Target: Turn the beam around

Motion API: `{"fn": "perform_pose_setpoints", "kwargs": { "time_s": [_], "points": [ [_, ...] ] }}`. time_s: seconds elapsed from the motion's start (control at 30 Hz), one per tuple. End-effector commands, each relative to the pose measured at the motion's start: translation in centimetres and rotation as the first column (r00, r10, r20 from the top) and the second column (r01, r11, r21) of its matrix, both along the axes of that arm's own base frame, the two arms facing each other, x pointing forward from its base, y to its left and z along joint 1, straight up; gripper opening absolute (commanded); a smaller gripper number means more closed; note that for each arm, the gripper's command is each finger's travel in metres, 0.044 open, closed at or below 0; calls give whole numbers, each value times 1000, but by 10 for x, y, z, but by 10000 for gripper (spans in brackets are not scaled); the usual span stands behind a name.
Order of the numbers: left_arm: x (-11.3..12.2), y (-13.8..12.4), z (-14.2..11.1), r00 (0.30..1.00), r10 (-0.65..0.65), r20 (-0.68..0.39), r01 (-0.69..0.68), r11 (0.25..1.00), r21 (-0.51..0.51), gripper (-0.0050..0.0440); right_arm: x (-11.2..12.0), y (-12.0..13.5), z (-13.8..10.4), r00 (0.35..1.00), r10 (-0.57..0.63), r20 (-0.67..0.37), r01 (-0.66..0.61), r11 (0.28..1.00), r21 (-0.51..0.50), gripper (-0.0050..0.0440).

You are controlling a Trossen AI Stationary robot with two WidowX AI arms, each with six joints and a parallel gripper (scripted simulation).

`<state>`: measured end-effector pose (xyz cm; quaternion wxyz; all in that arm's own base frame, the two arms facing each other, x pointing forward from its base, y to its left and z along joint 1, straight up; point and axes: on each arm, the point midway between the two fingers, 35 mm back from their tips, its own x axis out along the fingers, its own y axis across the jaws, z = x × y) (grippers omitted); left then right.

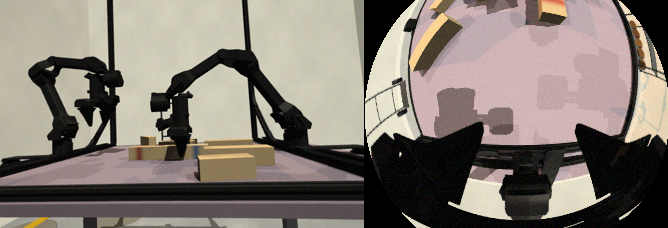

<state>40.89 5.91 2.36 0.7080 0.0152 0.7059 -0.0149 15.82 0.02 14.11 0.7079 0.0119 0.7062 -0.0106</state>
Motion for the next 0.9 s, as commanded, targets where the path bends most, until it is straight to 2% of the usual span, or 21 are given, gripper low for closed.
{"fn": "perform_pose_setpoints", "kwargs": {
  "time_s": [0.0, 0.37, 0.63, 0.87],
  "points": [
    [0, 0, -2, 1000, -3, -3, 3, 1000, 0, 245, -1, 0, 0, 1000, -6, -2, 6, 1000, -2, 440],
    [0, 0, -2, 1000, -3, -3, 3, 1000, 0, 185, -1, 0, 0, 1000, -6, -2, 6, 1000, -2, 440],
    [0, 0, 11, 1000, -3, -3, 3, 1000, 0, 0, -1, 0, 0, 1000, -6, -2, 6, 1000, -2, 440],
    [-4, 0, 25, 1000, -3, -3, 3, 1000, 0, 0, -1, 0, 0, 1000, -6, -2, 6, 1000, -2, 440]
  ]
}}
